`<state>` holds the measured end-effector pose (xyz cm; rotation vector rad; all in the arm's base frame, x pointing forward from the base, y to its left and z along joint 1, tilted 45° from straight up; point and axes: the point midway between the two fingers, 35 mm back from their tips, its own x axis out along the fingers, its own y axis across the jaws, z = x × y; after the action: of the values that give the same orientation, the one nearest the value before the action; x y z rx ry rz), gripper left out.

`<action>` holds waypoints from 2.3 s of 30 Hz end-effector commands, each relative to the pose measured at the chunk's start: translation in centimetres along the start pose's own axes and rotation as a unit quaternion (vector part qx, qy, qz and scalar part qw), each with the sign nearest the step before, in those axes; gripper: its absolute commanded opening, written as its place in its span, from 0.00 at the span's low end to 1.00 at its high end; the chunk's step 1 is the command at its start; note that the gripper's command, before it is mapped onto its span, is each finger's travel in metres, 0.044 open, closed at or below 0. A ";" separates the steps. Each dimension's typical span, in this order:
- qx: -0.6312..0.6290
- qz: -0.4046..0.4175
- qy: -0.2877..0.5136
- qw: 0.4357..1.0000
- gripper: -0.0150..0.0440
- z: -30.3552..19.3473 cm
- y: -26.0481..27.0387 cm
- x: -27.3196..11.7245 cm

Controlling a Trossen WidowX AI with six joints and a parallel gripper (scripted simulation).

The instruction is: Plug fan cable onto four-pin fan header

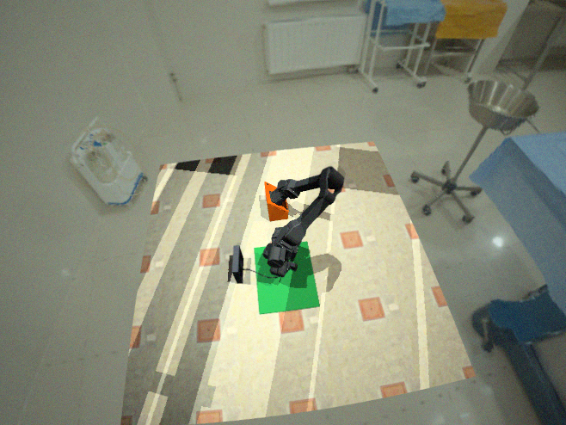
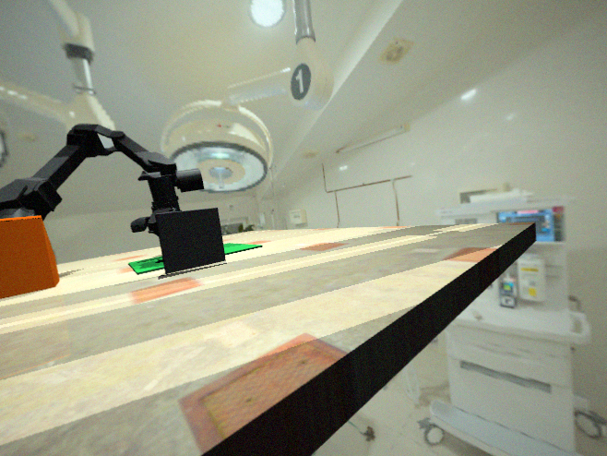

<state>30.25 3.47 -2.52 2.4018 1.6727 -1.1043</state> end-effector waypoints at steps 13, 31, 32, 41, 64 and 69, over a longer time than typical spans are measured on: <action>-0.001 0.000 0.000 1.000 0.40 0.0 0.0 0.0; 0.002 0.003 -0.003 1.000 0.25 -0.7 0.5 -3.2; 0.002 0.003 -0.004 1.000 0.25 -0.8 0.5 -3.5; 0.003 0.003 -0.004 1.000 0.25 -1.4 0.5 -6.2; -0.104 -0.005 -0.017 0.994 0.25 -2.5 0.0 -9.7; -0.188 -0.010 -0.029 0.982 0.25 -2.6 0.0 -9.6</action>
<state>29.60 -3.23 4.40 2.1897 1.7145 -0.8683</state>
